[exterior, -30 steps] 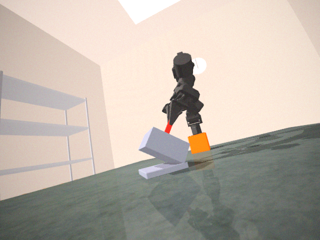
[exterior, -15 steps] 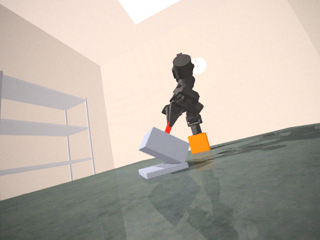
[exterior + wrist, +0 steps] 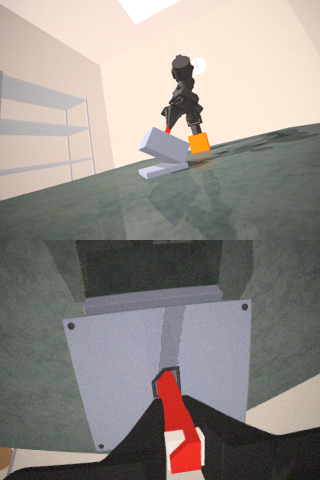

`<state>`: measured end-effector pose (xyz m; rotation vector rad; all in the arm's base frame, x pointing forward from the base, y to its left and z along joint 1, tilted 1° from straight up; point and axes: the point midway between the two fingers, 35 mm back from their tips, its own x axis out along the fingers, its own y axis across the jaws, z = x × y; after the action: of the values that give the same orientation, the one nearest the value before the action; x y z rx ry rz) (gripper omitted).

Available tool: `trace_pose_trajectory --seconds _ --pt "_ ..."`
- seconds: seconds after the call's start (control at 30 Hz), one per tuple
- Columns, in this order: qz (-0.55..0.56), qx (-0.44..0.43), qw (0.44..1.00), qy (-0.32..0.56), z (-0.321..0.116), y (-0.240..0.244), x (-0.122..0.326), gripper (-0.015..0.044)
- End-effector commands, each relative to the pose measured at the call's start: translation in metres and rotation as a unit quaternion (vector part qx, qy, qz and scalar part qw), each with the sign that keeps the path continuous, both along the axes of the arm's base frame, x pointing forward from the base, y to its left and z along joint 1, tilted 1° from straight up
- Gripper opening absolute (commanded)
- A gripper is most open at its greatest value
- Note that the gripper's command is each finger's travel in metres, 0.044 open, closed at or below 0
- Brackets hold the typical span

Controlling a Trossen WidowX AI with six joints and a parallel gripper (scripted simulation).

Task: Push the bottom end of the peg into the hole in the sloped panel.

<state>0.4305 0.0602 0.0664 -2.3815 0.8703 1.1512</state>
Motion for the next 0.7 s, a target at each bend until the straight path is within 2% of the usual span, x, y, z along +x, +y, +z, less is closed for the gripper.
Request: trace_pose_trajectory --seconds 0.0,0.67 --pt "0.002 0.001 1.0 0.001 -0.0025 -0.0002 0.0017 0.0" --pt "0.002 0.001 1.0 0.001 -0.0121 -0.0043 0.0083 0.0"
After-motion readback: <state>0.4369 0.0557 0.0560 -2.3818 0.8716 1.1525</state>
